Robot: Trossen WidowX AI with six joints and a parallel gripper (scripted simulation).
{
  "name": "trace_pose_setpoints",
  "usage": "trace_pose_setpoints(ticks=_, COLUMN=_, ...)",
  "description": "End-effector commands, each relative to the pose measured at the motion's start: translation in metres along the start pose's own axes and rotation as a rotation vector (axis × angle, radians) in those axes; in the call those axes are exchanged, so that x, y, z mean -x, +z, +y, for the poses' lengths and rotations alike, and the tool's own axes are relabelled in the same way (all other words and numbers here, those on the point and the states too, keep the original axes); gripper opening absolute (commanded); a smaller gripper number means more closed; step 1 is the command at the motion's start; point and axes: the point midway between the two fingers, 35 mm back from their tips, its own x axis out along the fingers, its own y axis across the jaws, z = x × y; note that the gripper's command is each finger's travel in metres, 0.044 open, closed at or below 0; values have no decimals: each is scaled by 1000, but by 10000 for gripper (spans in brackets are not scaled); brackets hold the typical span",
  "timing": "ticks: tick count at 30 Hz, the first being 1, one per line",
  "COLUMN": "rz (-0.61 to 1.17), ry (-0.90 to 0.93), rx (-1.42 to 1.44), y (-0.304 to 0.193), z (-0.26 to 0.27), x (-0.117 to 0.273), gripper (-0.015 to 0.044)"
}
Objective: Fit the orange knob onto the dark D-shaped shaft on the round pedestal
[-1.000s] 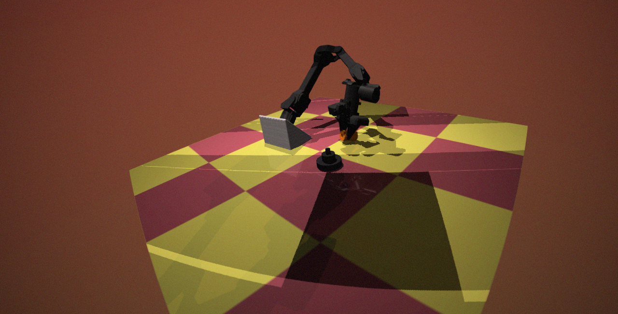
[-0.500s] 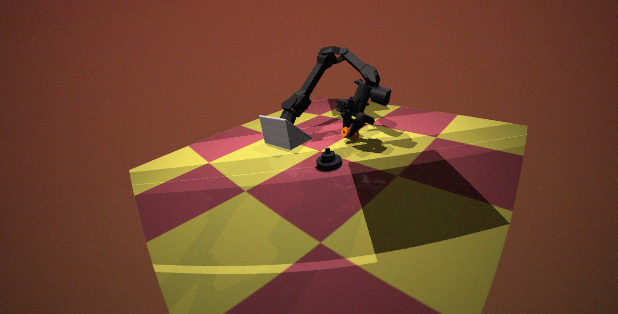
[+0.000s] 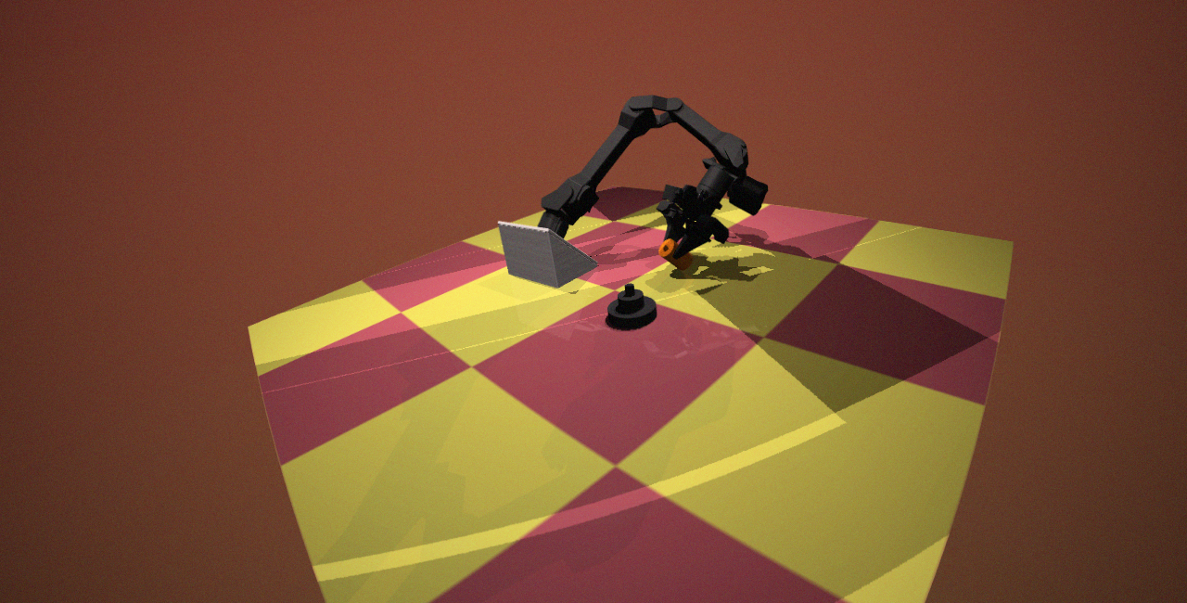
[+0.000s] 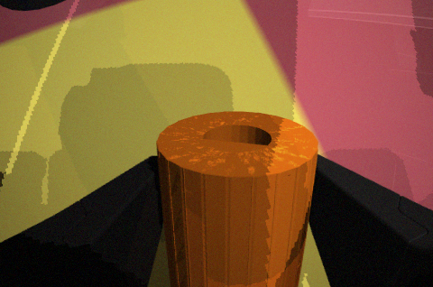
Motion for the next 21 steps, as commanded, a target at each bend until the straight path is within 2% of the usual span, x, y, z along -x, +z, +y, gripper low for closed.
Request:
trace_pose_setpoints(ticks=1, rz=-62, ry=1, rx=-3, y=-3, z=0, x=3, gripper=179)
trace_pose_setpoints(ticks=14, rz=-274, ry=-1, rx=-2, y=-14, z=0, x=12, gripper=179)
trace_pose_setpoints(ticks=21, rz=-285, ry=10, rx=0, y=-17, z=0, x=17, gripper=179)
